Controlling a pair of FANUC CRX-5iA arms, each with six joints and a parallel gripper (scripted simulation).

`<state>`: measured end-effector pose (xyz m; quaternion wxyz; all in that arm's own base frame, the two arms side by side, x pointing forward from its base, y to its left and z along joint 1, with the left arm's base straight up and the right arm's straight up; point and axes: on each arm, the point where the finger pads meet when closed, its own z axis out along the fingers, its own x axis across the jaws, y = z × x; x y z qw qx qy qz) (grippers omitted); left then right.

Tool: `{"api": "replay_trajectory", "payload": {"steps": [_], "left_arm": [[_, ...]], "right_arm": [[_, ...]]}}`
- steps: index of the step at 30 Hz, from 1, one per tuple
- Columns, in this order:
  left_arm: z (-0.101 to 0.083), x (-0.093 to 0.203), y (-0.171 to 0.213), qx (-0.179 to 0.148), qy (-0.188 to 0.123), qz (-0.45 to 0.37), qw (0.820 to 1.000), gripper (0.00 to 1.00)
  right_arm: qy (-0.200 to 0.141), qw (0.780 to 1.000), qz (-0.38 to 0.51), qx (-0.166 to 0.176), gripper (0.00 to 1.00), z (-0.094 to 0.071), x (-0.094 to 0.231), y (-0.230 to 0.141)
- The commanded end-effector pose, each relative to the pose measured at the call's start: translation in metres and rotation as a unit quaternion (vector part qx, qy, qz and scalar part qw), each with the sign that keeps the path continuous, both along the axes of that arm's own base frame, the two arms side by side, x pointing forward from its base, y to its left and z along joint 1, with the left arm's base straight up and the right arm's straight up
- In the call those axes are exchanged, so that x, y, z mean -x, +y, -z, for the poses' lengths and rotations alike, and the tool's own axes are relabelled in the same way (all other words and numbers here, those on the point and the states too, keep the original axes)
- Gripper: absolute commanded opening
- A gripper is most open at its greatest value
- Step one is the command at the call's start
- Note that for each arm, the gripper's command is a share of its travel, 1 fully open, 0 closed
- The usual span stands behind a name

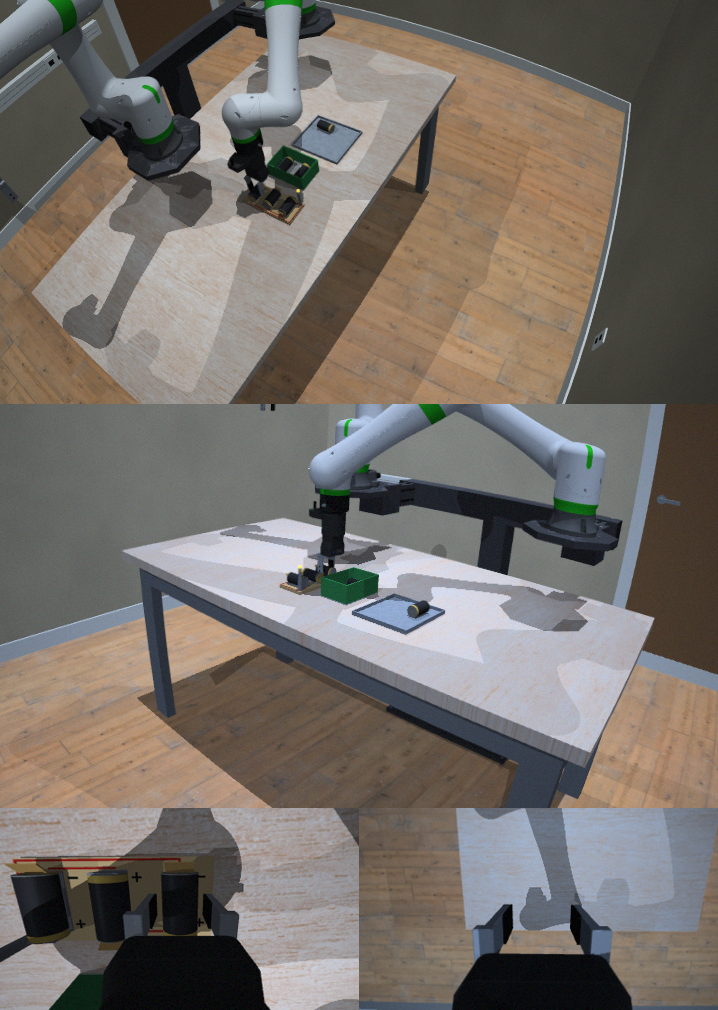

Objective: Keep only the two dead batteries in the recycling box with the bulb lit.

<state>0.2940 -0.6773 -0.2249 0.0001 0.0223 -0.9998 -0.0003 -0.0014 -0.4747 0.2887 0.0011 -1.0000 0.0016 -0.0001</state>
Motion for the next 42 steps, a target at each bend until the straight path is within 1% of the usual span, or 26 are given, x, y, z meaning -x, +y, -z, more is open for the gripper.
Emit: {"api": "replay_trajectory", "payload": {"steps": [1, 7, 11, 15, 21, 23, 28, 42], "left_arm": [[-0.002, -0.001, -0.001, 0.001, -0.001, 0.000, 1.000, 0.90], [-0.002, -0.001, -0.001, 0.001, -0.001, 0.000, 1.000, 0.90], [-0.008, -0.001, -0.001, 0.001, -0.001, 0.000, 1.000, 0.90], [-0.022, -0.001, -0.001, 0.001, -0.001, 0.000, 1.000, 0.90], [-0.050, -0.001, -0.001, 0.001, -0.001, 0.000, 1.000, 0.90], [-0.050, -0.001, -0.001, 0.001, -0.001, 0.000, 1.000, 0.90], [-0.065, 0.000, -0.001, 0.001, -0.001, 0.000, 1.000, 0.90], [-0.067, 0.000, -0.001, 0.001, -0.001, 0.000, 1.000, 0.90]], "right_arm": [[0.000, 1.000, 0.000, 0.001, 1.00, -0.001, 0.000, 0.000], [0.000, 1.000, 0.000, 0.001, 1.00, -0.001, 0.000, 0.000], [0.000, 1.000, 0.000, 0.001, 1.00, -0.001, 0.000, 0.000], [0.000, 1.000, 0.000, 0.001, 1.00, -0.001, 0.000, 0.000], [0.000, 1.000, 0.000, 0.001, 1.00, -0.001, 0.000, 0.000], [0.000, 1.000, 0.000, 0.001, 1.00, -0.001, 0.000, 0.000], [0.000, 1.000, 0.000, 0.001, 1.00, -0.001, 0.000, 0.000], [0.000, 1.000, 0.000, 0.001, 1.00, -0.001, 0.000, 0.000]]}}
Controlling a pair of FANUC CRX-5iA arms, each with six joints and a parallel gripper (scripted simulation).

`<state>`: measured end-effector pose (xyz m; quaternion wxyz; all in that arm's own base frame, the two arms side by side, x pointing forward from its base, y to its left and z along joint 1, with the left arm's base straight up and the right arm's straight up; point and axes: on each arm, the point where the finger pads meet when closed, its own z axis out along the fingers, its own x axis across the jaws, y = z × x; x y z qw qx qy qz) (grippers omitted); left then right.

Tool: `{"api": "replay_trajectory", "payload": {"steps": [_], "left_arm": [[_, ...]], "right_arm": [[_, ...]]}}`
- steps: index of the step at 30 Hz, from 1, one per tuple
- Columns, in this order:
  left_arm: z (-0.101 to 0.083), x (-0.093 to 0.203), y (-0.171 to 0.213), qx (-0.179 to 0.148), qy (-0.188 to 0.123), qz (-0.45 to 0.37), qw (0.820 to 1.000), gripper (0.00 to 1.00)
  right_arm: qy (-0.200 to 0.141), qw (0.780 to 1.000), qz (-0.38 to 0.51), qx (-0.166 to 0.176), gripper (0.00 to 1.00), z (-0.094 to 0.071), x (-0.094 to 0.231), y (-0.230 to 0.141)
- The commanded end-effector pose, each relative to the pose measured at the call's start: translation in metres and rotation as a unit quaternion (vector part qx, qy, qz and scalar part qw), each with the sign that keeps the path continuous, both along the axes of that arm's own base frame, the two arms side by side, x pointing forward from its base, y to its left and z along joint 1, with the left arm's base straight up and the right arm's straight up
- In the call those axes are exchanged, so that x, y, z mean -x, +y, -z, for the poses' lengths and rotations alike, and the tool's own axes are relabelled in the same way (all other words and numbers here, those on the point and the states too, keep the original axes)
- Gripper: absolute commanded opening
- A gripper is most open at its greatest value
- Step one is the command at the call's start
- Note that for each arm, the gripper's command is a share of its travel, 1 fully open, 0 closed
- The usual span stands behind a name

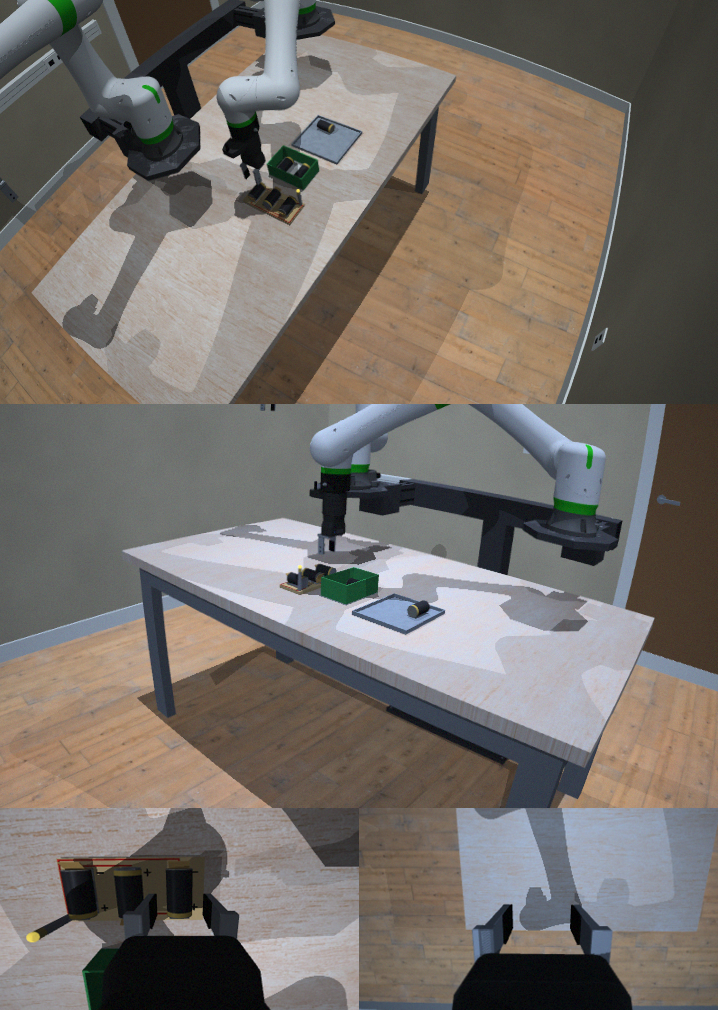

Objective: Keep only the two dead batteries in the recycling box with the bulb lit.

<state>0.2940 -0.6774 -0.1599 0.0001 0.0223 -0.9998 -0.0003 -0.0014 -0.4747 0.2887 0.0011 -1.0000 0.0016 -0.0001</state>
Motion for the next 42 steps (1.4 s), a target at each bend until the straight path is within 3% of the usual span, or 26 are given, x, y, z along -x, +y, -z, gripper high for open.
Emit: {"api": "replay_trajectory", "payload": {"steps": [1, 22, 29, 42], "left_arm": [[-0.002, 0.000, -0.001, 0.001, -0.001, 0.000, 1.000, 0.90], [-0.002, 0.000, -0.001, 0.001, -0.001, 0.000, 1.000, 0.90], [-0.052, 0.000, -0.001, 0.001, 0.000, 0.000, 1.000, 0.90], [-0.052, 0.000, -0.001, 0.001, 0.000, 0.000, 1.000, 0.90]], "right_arm": [[0.000, 1.000, 0.000, 0.001, 1.00, -0.001, 0.000, 0.000], [0.000, 1.000, 0.000, 0.001, 1.00, -0.001, 0.000, 0.000], [0.000, 1.000, 0.000, 0.001, 1.00, -0.001, 0.000, 0.000], [0.000, 1.000, 0.000, 0.001, 1.00, -0.001, 0.000, 0.000]]}}
